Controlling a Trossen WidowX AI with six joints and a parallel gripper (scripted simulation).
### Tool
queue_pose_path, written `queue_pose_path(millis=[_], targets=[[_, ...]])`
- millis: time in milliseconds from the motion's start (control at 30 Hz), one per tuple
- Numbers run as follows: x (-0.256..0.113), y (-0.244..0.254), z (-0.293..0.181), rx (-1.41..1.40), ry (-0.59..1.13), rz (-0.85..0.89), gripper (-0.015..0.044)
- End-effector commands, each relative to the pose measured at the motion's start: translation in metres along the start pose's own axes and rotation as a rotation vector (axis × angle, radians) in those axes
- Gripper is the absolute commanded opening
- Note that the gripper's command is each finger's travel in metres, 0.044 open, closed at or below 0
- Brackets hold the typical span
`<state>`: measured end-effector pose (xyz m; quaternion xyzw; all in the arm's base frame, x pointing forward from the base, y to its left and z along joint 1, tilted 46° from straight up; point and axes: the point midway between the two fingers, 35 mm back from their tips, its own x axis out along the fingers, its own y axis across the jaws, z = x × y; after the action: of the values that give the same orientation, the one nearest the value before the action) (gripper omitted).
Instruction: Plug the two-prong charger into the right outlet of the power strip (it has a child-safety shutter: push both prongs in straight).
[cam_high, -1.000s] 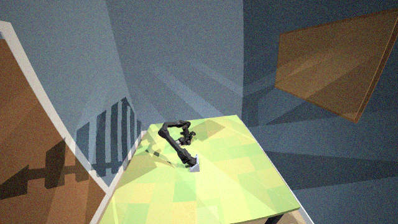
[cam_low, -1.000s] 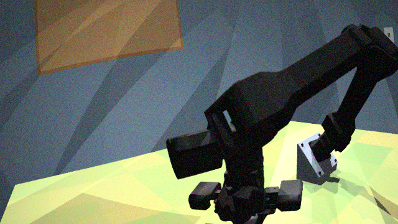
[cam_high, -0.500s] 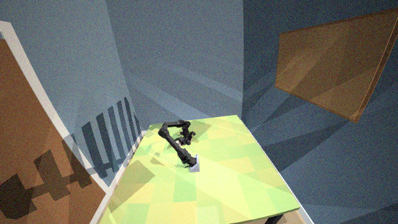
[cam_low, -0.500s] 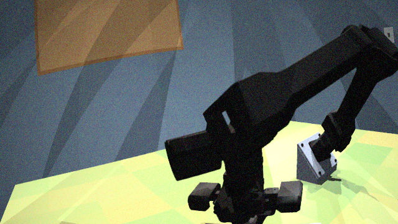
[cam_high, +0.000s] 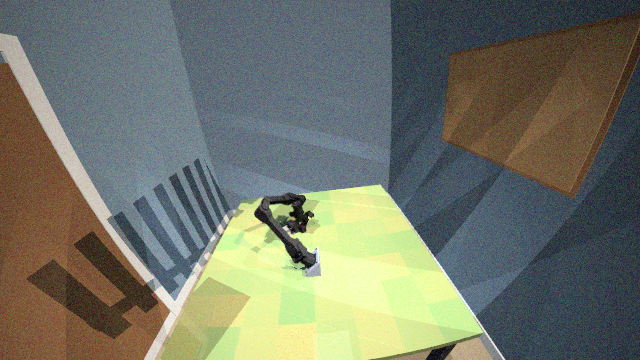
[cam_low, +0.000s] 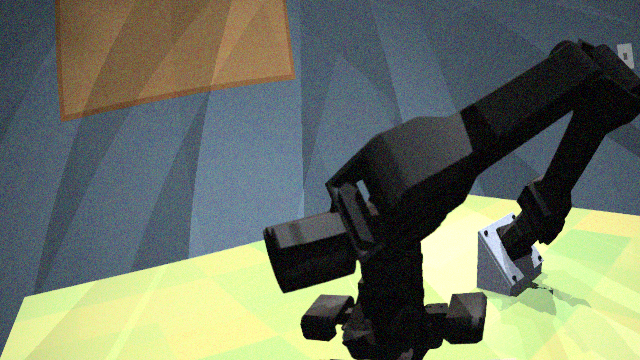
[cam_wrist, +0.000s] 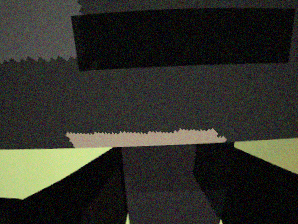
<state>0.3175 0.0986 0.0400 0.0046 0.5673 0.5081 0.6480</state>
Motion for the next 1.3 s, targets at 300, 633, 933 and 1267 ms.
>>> queue_pose_path(millis=[300, 633, 933, 1267], targets=[[0.0008, 0.0004, 0.0084, -0.022, -0.023, -0.002, 0.0000], [0.0008, 0.0004, 0.0071, -0.022, -0.023, -0.002, 0.0000], [0.0006, 0.0004, 0.0059, -0.022, -0.023, -0.002, 0.0000], [-0.0005, 0.0005, 0.0058, -0.022, -0.023, -0.002, 0.0000]])
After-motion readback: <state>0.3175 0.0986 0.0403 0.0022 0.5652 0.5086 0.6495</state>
